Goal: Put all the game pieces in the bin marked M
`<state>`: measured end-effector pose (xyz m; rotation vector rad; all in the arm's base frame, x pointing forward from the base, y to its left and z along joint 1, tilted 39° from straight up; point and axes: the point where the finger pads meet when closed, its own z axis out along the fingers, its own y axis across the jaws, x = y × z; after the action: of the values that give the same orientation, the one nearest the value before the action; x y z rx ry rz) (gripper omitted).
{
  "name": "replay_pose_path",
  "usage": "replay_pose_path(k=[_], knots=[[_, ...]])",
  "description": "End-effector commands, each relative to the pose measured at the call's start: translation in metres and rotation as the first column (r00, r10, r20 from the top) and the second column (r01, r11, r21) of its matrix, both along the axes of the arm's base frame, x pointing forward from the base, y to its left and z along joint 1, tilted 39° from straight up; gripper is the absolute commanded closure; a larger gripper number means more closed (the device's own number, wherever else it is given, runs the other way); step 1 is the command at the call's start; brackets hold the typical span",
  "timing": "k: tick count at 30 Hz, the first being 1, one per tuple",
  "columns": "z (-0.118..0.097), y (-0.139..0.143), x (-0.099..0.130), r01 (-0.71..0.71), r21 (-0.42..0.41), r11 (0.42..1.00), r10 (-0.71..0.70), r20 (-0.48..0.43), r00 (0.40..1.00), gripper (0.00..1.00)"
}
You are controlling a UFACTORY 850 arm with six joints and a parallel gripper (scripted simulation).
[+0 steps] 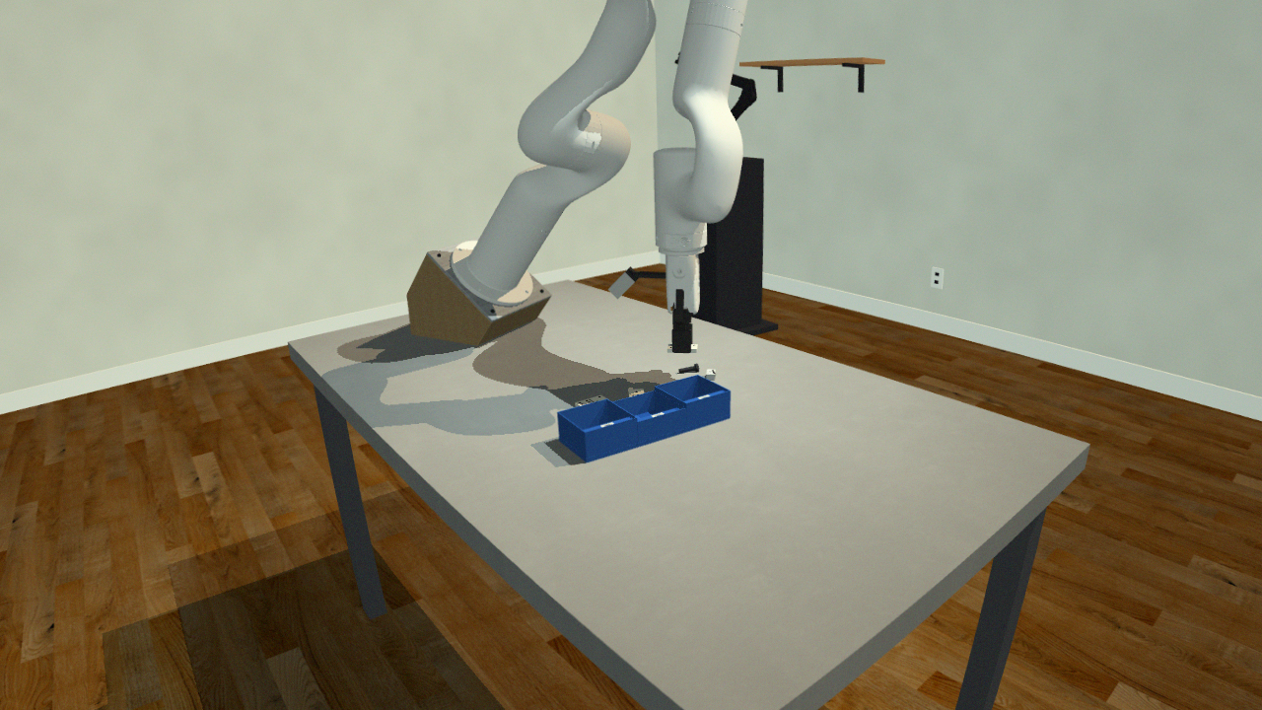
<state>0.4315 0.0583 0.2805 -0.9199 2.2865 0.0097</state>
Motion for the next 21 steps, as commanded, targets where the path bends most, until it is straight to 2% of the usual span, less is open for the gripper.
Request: replay_pose_path(k=[1, 8, 10, 12, 21], knots=[[0.001, 0.0, 0.0, -0.001, 0.001, 1.0, 0.001, -0.002, 1.0, 1.0], [0.006, -0.002, -0.004, -0.001, 0.001, 1.0, 0.001, -0.002, 1.0, 1.0], [0.005, -0.013, 0.001, -0.001, 0.001, 1.0, 0.001, -0.002, 1.0, 1.0], [0.005, -0.013, 0.001, -0.001, 0.001, 1.0, 0.001, -0.002, 1.0, 1.0], [0.003, -0.064, 0.019, -0.001, 0.0, 1.0, 0.001, -0.002, 1.0, 1.0]])
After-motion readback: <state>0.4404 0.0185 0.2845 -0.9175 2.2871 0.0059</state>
